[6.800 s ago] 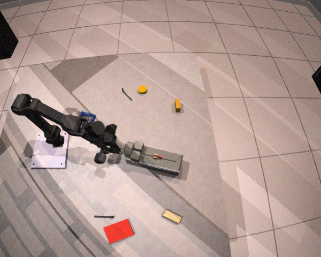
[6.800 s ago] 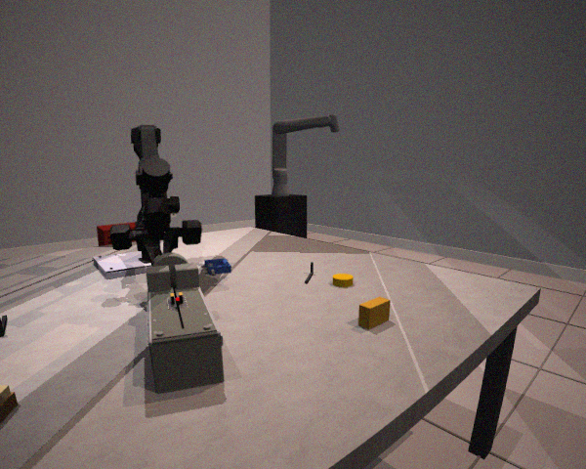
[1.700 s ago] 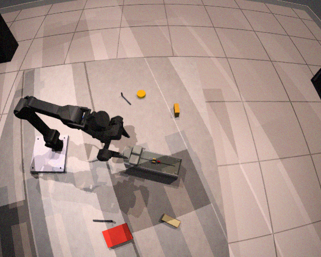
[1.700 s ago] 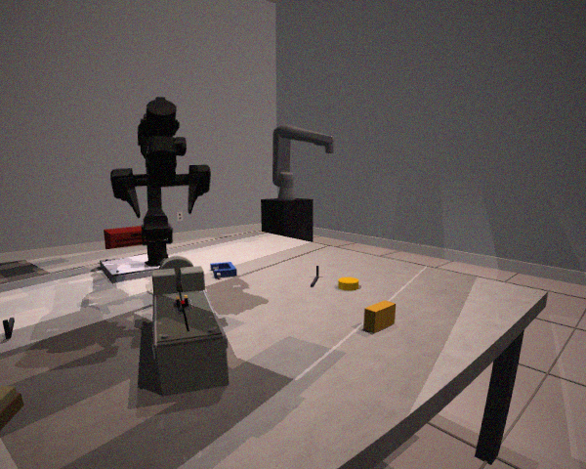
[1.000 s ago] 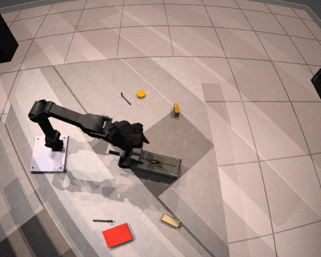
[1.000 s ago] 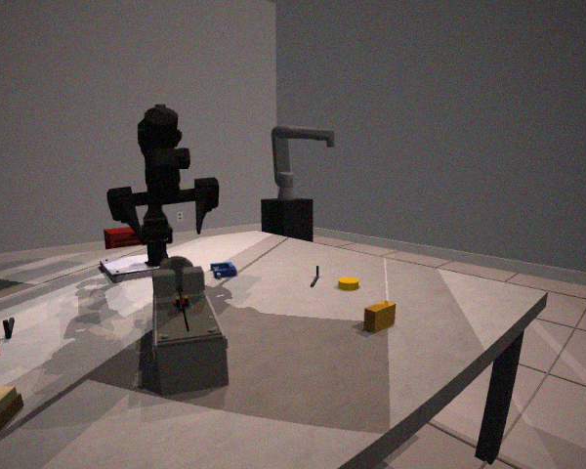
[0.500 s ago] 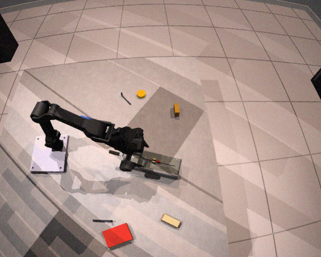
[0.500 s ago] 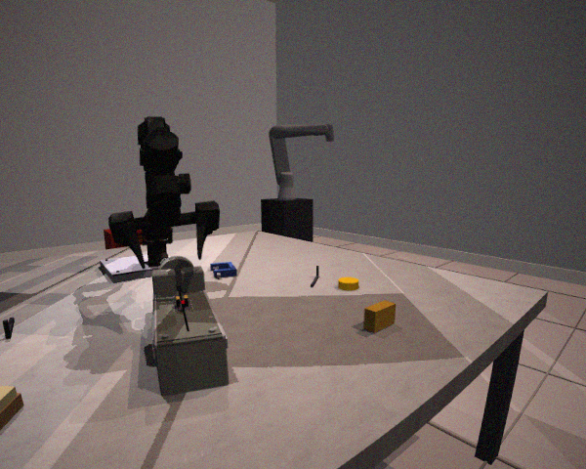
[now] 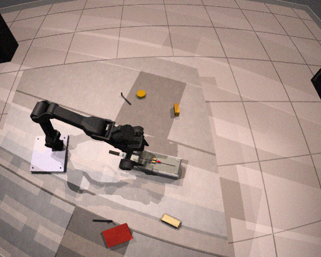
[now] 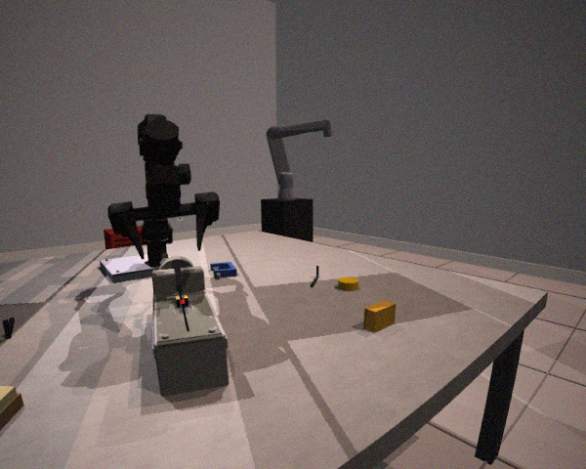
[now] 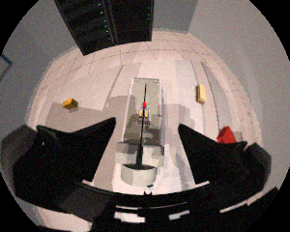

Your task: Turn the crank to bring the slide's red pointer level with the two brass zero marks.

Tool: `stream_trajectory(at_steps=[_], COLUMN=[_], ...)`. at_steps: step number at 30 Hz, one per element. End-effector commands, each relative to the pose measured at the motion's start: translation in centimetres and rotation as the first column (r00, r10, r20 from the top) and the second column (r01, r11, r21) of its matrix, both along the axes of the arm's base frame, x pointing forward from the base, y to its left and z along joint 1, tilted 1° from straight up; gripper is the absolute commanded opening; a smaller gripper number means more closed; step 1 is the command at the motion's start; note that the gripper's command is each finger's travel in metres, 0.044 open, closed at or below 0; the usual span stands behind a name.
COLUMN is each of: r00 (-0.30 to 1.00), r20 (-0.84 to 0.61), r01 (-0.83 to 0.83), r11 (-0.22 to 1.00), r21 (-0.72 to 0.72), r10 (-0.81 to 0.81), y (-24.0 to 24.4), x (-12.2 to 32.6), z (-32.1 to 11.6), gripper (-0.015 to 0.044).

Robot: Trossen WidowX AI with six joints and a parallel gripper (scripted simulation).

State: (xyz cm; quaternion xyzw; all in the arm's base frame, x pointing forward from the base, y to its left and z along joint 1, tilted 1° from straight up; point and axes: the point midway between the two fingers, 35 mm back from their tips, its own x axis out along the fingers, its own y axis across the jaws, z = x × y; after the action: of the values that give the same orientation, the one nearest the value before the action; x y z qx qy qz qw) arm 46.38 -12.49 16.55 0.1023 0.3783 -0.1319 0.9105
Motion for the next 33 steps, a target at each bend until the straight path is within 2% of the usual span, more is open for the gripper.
stream_trajectory(at_steps=[1, 7, 28, 33], r00=[1.000, 1.000, 1.000, 1.000], r20=[0.024, 0.022, 0.002, 0.001], r01=[0.001, 0.000, -0.003, -0.003], r11=[1.000, 1.000, 0.997, 0.997], r21=[-0.005, -0.011, -0.075, -0.077], r10=[0.000, 0.000, 0.003, 0.003], y=[-0.1, 0.2, 3.1, 3.2], x=[0.0, -0.9, -12.4, -12.7], z=[3.3, 4.5, 4.0, 3.6], gripper=[0.0440, 0.0440, 0.0440, 0.0440])
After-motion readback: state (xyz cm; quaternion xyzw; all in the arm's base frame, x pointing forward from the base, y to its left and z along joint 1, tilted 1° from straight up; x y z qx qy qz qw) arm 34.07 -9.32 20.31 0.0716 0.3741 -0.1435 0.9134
